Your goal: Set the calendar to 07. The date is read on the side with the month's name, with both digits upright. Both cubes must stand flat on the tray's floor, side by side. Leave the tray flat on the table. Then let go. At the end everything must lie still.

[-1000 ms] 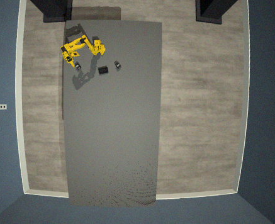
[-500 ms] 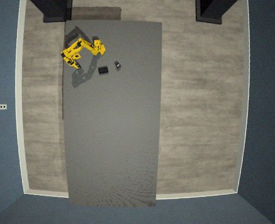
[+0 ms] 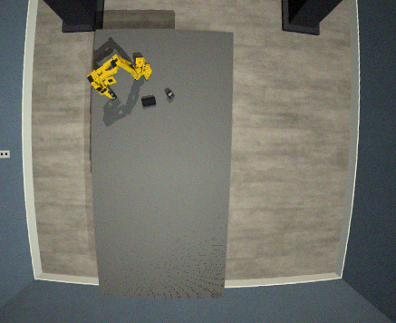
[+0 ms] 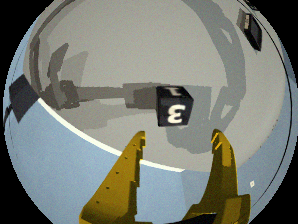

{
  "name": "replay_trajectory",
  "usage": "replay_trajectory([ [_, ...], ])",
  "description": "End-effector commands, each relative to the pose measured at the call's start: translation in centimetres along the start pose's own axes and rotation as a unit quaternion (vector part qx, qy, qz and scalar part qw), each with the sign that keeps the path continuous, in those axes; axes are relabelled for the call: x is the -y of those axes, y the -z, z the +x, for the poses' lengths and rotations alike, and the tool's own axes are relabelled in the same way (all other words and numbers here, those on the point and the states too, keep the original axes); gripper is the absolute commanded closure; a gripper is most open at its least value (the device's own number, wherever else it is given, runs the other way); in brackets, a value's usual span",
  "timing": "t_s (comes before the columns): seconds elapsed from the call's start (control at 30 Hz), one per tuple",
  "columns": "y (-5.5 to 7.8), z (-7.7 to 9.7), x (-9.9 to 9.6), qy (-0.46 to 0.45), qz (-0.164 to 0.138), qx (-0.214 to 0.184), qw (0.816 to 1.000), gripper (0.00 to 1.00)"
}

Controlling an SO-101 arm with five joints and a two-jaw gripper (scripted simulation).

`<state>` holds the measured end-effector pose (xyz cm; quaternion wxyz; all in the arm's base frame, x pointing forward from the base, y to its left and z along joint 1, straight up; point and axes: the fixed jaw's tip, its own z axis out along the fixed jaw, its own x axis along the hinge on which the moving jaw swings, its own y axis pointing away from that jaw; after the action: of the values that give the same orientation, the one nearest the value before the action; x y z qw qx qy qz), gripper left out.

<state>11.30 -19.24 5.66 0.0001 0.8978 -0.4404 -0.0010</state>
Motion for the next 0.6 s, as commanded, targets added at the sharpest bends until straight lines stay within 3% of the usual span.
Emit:
replay_trajectory([
  [0.0,0.80,0.63,-0.21,0.001,-0.002,-0.026,1.000,0.65],
  [0.57,-0.05,0.75,-0.22,0.001,-0.002,-0.026,1.000,0.65],
])
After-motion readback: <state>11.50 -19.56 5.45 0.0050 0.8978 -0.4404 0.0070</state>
